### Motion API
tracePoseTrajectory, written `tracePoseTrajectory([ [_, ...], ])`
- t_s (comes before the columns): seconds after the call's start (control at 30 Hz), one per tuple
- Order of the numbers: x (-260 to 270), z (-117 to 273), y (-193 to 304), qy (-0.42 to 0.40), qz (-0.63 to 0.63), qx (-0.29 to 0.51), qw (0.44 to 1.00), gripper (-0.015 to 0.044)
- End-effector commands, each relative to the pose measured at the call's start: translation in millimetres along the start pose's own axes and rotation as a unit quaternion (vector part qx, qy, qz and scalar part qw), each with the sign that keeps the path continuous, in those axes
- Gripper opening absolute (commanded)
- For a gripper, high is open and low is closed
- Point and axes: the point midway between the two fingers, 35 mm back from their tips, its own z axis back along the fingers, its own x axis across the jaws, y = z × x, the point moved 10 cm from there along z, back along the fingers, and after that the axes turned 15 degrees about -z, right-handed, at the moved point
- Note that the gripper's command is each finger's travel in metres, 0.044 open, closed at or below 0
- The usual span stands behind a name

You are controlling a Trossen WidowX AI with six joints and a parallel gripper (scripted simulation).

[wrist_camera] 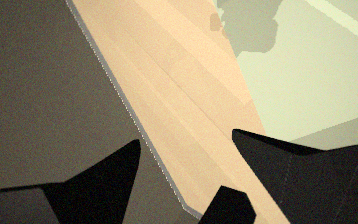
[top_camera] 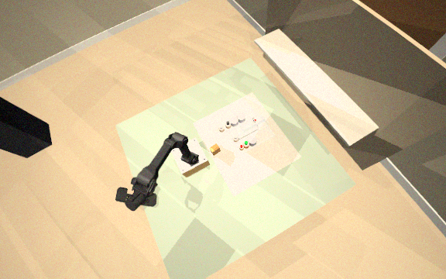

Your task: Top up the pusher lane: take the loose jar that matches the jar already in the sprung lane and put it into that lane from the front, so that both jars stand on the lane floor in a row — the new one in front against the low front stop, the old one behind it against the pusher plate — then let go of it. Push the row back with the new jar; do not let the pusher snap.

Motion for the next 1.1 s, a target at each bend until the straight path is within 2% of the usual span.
tracePoseTrajectory([
  [0.0, -1, 1, 0, 0.001, 0.002, 0.001, 1.0, 0.0426],
  [0.17, -31, 15, 10, 0.022, 0.072, 0.033, 0.997, 0.044],
  [0.27, -66, 30, 19, 0.053, 0.157, 0.067, 0.984, 0.044],
  [0.5, -143, 81, 21, 0.096, 0.367, 0.161, 0.911, 0.044],
  [0.77, -231, 143, -7, 0.137, 0.572, 0.264, 0.764, 0.044],
  [1.07, -304, 212, -78, 0.147, 0.747, 0.368, 0.534, 0.044],
])
